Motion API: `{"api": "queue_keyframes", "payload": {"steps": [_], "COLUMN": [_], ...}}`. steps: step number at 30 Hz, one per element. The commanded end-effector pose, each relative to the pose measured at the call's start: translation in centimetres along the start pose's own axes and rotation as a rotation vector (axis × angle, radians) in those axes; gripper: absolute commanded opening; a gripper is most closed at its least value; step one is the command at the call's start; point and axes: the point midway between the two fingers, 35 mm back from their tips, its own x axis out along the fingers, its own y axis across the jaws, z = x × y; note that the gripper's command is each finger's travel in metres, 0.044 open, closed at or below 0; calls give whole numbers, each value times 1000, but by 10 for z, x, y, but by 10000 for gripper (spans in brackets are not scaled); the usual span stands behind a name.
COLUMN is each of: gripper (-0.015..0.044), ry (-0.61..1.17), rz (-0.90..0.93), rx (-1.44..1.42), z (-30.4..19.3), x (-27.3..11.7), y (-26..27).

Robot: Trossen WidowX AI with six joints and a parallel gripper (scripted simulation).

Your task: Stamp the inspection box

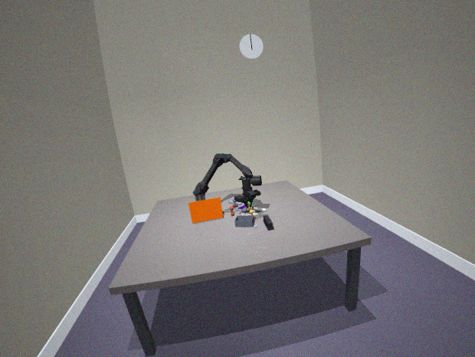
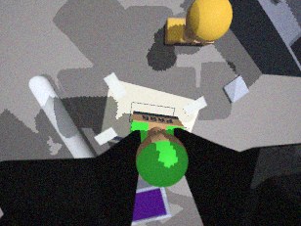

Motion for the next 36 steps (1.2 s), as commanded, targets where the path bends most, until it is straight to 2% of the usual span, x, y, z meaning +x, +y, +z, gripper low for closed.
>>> {"api": "queue_keyframes", "payload": {"steps": [1, 36], "gripper": [0, 0], "ry": [3, 3], "rz": [7, 7], "rx": [4, 3], "z": [0, -2], "x": [2, 25], "y": [1, 0]}}
